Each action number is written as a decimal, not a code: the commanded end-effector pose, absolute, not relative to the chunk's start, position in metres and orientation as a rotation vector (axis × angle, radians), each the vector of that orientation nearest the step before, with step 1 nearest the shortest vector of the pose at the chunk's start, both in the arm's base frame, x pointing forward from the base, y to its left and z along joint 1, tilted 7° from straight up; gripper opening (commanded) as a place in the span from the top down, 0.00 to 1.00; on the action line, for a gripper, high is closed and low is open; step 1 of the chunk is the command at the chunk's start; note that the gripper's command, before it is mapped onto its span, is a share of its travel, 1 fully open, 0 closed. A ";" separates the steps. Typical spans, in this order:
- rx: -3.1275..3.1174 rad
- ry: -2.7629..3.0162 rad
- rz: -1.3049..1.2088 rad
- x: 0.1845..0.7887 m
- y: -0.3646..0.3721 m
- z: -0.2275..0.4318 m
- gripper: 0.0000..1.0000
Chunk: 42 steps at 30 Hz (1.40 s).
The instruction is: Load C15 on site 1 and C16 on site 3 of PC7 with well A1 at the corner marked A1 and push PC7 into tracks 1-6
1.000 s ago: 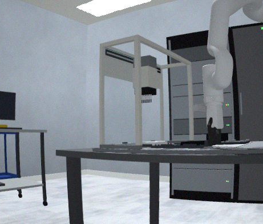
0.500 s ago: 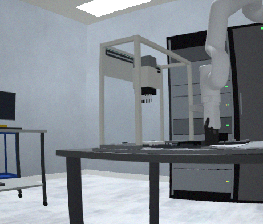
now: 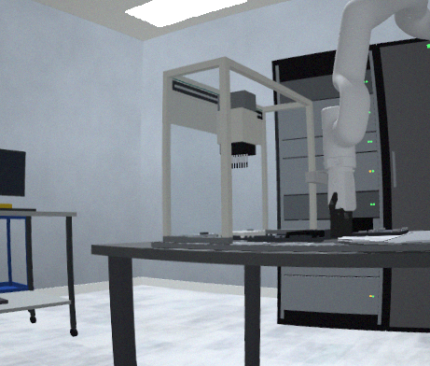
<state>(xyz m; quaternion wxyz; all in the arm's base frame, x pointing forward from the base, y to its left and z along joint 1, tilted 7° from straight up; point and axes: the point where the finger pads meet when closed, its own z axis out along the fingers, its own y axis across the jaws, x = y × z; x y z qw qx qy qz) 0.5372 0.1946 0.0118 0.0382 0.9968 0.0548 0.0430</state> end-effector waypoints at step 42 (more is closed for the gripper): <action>3.059 0.168 0.134 0.577 0.199 0.016 0.18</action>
